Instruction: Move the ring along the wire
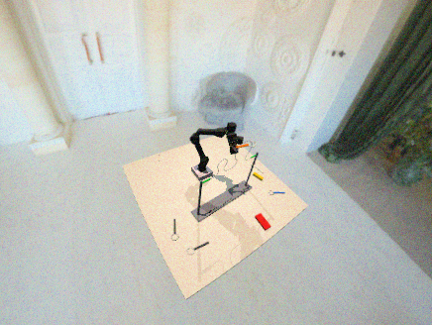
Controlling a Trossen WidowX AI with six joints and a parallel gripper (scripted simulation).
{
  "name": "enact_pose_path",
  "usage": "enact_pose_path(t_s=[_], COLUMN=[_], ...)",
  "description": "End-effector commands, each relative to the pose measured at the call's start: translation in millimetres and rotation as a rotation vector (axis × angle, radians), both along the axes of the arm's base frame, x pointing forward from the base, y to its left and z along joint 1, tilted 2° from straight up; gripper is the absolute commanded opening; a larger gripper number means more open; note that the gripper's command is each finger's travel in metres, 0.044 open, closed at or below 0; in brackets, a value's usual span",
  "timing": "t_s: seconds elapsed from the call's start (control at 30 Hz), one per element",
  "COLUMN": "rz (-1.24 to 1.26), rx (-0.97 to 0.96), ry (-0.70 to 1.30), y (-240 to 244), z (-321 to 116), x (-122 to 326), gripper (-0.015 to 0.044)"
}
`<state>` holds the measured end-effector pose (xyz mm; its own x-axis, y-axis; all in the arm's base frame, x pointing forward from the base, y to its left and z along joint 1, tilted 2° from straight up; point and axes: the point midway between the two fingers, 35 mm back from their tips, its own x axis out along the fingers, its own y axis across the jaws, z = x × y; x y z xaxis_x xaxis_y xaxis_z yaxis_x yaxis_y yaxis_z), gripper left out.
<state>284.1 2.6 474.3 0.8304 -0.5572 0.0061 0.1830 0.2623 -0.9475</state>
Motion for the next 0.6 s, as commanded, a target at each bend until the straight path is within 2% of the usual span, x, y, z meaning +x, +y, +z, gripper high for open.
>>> enact_pose_path(t_s=[0.0,0.57], rz=[-0.008,-0.02], rx=[-0.048,-0.259], ry=[0.004,0.021], y=[-1.4,-2.7], z=[1.5,8.5], x=[-1.0,-1.5], gripper=[-0.015,-0.015])
